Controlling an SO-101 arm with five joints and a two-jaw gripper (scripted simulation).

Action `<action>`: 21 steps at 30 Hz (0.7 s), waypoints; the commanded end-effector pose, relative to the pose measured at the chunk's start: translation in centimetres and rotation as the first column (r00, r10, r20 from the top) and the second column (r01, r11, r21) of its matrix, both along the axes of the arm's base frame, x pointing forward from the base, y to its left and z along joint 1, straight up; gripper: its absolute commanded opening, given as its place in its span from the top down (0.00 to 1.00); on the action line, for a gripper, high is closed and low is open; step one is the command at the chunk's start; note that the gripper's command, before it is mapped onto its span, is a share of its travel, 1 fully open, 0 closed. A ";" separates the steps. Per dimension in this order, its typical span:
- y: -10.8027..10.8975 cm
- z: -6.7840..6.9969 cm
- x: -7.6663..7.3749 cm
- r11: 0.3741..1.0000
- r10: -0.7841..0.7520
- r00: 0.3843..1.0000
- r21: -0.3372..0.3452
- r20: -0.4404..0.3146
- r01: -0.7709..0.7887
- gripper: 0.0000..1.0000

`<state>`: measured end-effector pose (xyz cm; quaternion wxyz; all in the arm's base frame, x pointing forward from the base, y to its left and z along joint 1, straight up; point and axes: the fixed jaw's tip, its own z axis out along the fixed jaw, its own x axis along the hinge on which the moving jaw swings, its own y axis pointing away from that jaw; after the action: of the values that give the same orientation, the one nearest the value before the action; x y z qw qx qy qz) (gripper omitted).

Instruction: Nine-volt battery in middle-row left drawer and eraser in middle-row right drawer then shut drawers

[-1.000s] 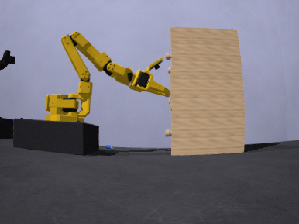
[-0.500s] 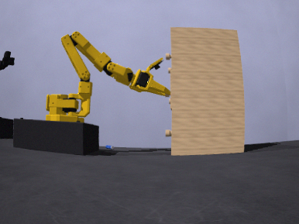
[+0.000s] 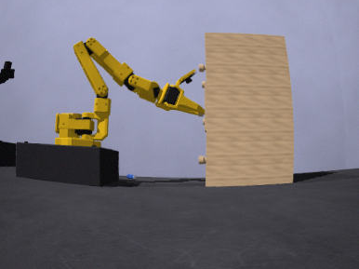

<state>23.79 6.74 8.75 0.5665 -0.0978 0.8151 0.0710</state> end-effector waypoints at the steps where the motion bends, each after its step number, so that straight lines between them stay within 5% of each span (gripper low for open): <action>1: 0.2 0.1 0.1 1.000 0.005 1.000 0.003 0.004 -0.005 1.00; 21: -0.3 0.0 0.6 1.000 -0.015 1.000 -0.003 0.006 0.015 1.00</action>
<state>23.95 6.72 8.75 0.5685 -0.0963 0.8139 0.0715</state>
